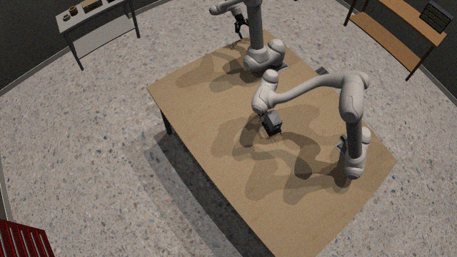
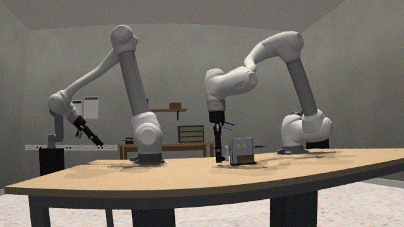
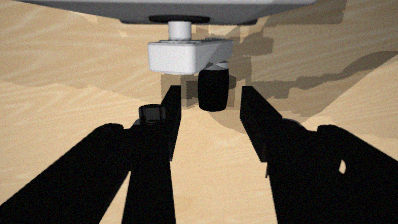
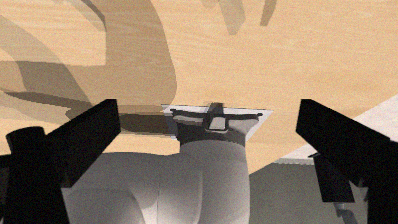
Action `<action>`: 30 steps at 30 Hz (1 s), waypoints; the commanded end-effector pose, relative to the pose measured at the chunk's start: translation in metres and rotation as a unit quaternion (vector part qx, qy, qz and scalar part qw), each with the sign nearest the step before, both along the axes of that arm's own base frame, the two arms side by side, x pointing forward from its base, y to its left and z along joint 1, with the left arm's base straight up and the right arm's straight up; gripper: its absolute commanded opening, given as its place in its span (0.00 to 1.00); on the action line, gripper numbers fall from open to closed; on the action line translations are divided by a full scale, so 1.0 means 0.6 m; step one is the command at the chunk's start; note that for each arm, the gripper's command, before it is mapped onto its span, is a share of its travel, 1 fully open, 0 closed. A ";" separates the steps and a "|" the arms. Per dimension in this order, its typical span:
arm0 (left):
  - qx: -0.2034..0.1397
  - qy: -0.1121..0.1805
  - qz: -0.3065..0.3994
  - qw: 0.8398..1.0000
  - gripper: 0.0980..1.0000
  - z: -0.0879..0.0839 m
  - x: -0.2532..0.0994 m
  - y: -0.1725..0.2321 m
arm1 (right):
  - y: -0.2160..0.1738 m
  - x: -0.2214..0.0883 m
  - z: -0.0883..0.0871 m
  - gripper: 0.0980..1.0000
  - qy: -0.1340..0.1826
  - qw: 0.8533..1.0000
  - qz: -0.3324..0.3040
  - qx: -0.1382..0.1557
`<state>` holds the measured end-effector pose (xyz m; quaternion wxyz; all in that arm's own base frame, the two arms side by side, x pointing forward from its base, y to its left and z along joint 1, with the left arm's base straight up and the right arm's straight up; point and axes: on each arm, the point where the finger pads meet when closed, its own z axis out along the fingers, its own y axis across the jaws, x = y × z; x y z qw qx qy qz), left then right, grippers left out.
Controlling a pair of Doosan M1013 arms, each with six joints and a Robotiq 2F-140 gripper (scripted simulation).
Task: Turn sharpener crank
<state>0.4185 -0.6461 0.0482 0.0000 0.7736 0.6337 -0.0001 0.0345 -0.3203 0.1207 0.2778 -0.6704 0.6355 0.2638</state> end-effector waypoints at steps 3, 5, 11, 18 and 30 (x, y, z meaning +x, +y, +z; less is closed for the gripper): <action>-0.001 -0.001 0.000 1.000 0.32 0.008 0.001 -0.001 | 0.000 0.000 0.001 1.00 0.000 1.000 0.000 0.000; -0.001 -0.001 0.000 1.000 0.32 0.013 0.001 -0.001 | 0.000 0.000 0.001 1.00 0.000 1.000 0.000 0.000; -0.001 -0.001 0.000 1.000 0.32 0.035 0.001 -0.001 | 0.000 0.000 0.001 1.00 0.000 1.000 0.000 0.000; -0.001 -0.001 0.000 1.000 0.32 0.059 0.001 -0.001 | 0.000 0.000 0.001 1.00 0.000 1.000 0.000 0.000; -0.001 -0.001 0.000 1.000 0.32 0.107 0.001 0.000 | 0.000 0.000 0.001 1.00 0.000 1.000 0.000 0.000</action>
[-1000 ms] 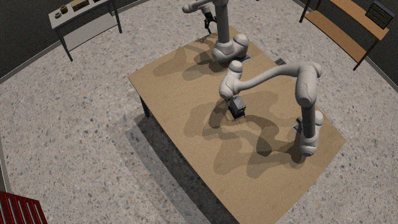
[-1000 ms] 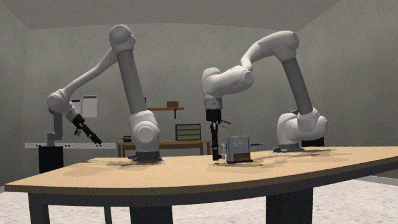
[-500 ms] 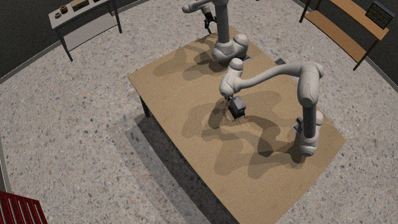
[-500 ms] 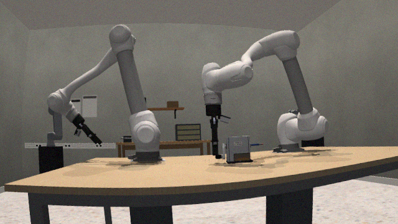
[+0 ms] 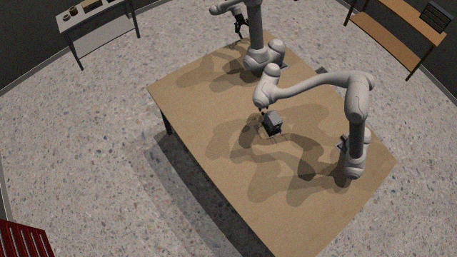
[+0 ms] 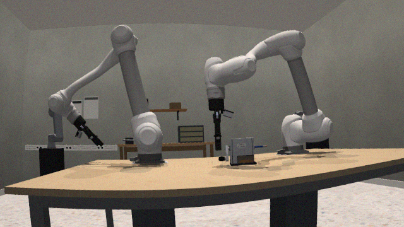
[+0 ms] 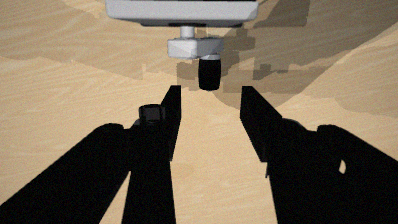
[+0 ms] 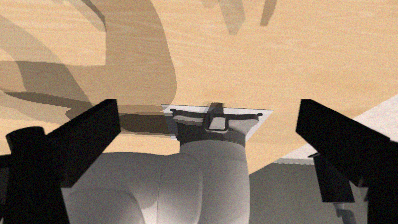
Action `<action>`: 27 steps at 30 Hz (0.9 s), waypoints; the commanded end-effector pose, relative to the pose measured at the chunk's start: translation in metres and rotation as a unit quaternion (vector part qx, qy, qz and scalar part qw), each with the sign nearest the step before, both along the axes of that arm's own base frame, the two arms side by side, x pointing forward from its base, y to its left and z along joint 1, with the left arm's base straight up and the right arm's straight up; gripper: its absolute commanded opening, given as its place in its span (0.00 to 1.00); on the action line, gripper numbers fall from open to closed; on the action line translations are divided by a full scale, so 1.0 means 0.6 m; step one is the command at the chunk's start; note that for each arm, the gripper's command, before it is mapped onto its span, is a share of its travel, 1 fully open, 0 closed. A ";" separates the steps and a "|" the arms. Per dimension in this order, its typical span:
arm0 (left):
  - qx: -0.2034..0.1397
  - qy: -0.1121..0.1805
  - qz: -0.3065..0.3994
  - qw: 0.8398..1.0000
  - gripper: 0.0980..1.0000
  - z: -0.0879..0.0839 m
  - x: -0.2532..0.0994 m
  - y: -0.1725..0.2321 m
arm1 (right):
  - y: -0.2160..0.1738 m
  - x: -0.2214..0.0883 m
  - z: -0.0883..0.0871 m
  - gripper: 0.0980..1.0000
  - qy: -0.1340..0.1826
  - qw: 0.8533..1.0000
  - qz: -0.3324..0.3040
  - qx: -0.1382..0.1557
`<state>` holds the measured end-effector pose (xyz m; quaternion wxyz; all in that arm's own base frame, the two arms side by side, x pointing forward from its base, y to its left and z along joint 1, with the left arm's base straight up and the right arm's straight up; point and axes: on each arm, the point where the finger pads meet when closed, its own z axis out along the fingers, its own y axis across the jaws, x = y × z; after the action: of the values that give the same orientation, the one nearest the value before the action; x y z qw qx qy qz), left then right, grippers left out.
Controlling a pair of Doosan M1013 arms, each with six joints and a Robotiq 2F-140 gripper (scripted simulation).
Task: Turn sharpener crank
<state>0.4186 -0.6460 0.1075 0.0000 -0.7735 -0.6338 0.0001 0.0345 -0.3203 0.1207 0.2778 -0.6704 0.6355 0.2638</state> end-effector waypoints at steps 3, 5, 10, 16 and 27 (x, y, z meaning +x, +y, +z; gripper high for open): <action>-0.001 -0.001 0.000 1.000 0.32 0.012 0.001 -0.001 | 0.000 0.000 0.001 1.00 0.000 1.000 0.000 0.000; -0.001 -0.001 0.000 1.000 0.32 0.013 0.001 -0.001 | 0.000 0.000 0.001 1.00 0.000 1.000 0.000 0.000; -0.001 -0.001 0.000 1.000 0.32 0.017 0.001 -0.001 | 0.000 0.000 0.001 1.00 0.000 1.000 0.000 0.000; -0.001 -0.001 0.000 1.000 0.00 0.017 0.001 -0.001 | 0.000 0.000 0.001 1.00 0.000 1.000 0.000 0.000; -0.001 -0.001 0.000 1.000 0.00 0.017 0.001 -0.001 | 0.000 0.000 0.001 1.00 0.000 1.000 0.000 0.000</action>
<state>0.4186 -0.6460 0.1165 0.0001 -0.7735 -0.6338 0.0001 0.0345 -0.3203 0.1207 0.2778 -0.6704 0.6355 0.2638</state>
